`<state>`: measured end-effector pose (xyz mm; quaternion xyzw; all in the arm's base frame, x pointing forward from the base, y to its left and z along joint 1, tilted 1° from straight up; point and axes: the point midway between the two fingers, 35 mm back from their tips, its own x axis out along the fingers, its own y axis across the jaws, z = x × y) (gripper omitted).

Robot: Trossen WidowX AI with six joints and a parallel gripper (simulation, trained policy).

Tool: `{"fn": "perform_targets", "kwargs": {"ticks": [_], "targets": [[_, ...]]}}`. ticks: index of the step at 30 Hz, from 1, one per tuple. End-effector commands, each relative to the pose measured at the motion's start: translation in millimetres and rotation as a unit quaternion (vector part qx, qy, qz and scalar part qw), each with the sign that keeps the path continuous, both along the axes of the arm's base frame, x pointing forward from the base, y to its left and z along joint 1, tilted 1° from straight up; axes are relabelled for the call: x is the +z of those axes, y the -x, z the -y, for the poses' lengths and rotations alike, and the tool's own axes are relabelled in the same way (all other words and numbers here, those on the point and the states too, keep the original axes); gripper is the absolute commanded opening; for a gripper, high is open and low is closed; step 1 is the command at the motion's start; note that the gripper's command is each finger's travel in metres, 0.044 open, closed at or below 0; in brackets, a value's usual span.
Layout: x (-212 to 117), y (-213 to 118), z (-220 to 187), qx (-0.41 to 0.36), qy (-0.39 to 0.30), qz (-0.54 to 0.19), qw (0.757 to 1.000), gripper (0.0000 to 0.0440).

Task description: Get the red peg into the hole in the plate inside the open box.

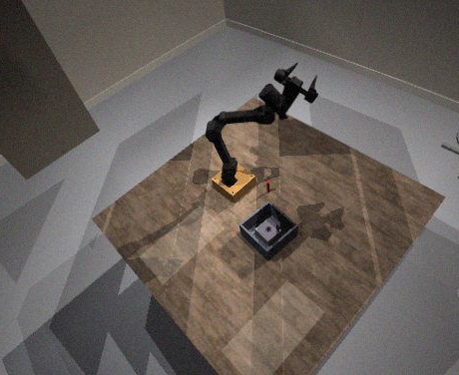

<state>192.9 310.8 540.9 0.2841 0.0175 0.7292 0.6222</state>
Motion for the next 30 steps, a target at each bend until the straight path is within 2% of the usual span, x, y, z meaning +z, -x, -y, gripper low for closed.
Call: {"fn": "perform_targets", "kwargs": {"ticks": [1, 8, 15, 22, 30], "targets": [[-14.6, -22.7, 2.8, -0.04, 0.017, -0.056, 0.998, 0.044], [-44.4, -61.4, 12.4, -0.114, 0.052, -0.145, 0.981, 0.044], [-81.6, -93.5, 28.9, -0.189, 0.093, -0.228, 0.951, 0.044], [-125.3, -115.6, 51.1, -0.258, 0.142, -0.304, 0.906, 0.044], [-180.7, -124.8, 80.3, -0.324, 0.208, -0.383, 0.84, 0.044]]}}
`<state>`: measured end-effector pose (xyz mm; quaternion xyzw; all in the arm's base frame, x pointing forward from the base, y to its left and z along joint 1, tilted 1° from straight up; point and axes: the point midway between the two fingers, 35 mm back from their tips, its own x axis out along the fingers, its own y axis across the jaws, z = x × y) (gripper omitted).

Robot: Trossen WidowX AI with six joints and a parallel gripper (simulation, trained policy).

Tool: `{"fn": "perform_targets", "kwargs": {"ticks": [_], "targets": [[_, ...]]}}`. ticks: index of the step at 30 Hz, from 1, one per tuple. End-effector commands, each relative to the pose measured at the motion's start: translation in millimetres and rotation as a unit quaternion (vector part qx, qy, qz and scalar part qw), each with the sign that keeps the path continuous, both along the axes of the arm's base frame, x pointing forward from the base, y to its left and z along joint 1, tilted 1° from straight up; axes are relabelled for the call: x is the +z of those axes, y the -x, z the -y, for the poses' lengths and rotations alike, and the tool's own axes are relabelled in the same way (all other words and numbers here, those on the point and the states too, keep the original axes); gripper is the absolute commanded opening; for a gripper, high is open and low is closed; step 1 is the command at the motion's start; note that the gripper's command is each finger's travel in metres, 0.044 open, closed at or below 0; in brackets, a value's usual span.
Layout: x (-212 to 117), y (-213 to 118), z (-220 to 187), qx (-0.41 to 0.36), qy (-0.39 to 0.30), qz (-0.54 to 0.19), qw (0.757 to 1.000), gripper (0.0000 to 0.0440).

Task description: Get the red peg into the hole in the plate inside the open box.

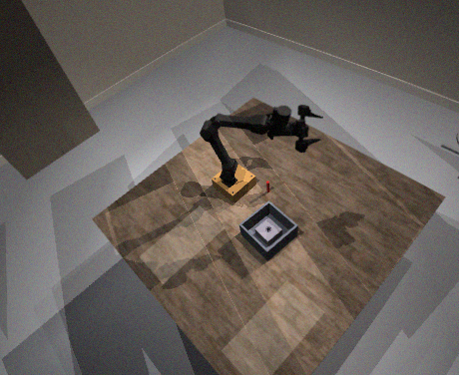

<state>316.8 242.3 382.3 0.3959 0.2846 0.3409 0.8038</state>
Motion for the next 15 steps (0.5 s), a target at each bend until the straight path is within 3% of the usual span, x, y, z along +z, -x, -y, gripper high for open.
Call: {"fn": "perform_targets", "kwargs": {"ticks": [1, 15], "targets": [[-29.2, -0.7, 15.4, -0.032, 0.035, -0.049, 0.998, 0.044], [-127.4, 29.2, 62.1, -0.103, 0.167, -0.235, 0.952, 0.044]]}}
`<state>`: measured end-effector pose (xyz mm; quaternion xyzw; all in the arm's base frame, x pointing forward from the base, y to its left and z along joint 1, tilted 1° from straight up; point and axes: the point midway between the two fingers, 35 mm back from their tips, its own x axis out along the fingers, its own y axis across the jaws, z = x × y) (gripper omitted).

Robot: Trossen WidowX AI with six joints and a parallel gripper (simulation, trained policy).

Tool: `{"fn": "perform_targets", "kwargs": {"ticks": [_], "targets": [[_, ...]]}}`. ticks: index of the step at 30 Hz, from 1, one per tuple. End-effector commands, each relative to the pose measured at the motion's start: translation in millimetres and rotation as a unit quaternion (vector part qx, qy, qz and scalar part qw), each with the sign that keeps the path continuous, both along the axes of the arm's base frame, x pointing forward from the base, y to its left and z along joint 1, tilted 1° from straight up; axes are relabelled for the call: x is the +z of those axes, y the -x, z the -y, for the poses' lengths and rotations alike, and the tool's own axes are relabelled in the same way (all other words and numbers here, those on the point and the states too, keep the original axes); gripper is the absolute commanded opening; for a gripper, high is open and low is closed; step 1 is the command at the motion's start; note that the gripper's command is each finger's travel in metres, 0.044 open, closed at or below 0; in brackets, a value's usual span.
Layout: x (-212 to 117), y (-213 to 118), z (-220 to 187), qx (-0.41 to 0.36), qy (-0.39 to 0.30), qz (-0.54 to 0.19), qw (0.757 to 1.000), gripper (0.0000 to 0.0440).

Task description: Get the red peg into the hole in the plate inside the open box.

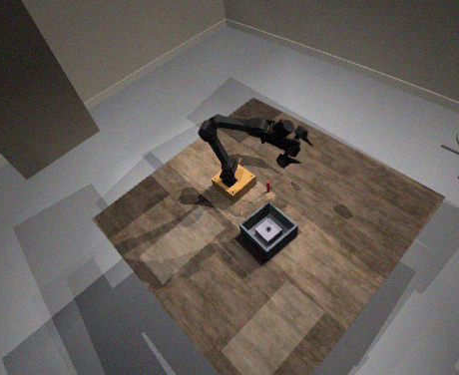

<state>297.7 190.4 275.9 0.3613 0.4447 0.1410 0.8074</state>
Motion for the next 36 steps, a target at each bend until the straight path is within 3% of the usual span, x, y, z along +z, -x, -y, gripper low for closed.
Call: {"fn": "perform_targets", "kwargs": {"ticks": [1, 12, 23, 30, 36], "targets": [[-27.5, 13.7, 13.0, -0.02, 0.035, -0.057, 0.998, 0.044], [-90.9, 60.5, 38.5, -0.068, 0.125, -0.214, 0.966, 0.044], [-140.7, 109.9, 60.0, -0.129, 0.222, -0.349, 0.901, 0.044], [-166.5, 129.9, 68.7, -0.162, 0.276, -0.396, 0.861, 0.044], [-187.8, 136.2, 71.1, -0.178, 0.304, -0.41, 0.841, 0.044]]}}
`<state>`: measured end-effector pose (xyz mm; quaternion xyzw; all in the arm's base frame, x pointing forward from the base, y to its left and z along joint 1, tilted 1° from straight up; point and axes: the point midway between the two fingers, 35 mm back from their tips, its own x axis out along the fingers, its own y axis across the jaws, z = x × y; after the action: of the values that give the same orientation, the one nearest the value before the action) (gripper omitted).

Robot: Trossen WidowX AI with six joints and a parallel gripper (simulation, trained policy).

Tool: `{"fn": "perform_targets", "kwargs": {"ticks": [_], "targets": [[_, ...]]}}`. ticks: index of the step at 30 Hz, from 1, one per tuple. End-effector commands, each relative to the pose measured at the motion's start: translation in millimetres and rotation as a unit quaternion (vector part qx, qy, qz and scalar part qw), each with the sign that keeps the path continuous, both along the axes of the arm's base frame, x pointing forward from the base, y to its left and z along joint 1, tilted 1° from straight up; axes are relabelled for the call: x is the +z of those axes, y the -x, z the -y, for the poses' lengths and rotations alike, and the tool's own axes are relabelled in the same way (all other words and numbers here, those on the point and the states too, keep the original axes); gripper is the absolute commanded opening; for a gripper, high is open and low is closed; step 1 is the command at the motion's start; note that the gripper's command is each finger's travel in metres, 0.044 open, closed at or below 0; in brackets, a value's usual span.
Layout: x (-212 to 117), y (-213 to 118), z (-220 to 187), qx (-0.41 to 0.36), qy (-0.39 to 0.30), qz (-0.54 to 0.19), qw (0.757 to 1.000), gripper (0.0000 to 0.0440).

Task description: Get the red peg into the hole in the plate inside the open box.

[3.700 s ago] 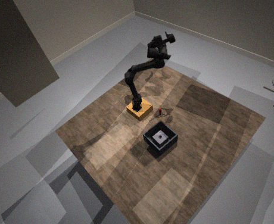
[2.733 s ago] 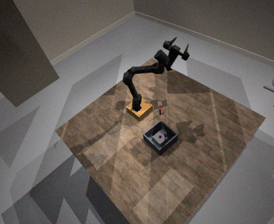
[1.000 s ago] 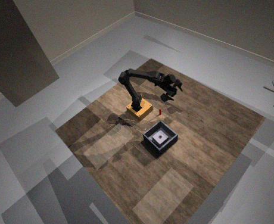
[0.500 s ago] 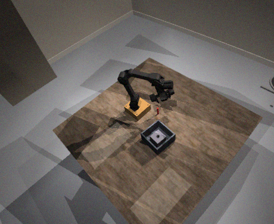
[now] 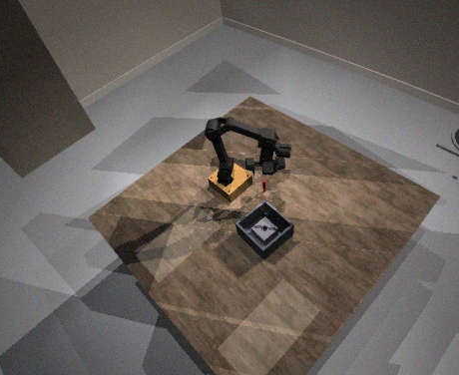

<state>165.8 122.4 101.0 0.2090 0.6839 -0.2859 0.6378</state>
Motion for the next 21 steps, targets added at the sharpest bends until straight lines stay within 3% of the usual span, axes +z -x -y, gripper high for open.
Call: {"fn": "perform_targets", "kwargs": {"ticks": [1, 21], "targets": [[-16.6, 4.7, 3.2, -0.008, 0.026, -0.014, 1.0, 0.044], [-98.0, -1.1, 4.0, 0.001, 0.055, 0.017, 0.998, 0.044]]}}
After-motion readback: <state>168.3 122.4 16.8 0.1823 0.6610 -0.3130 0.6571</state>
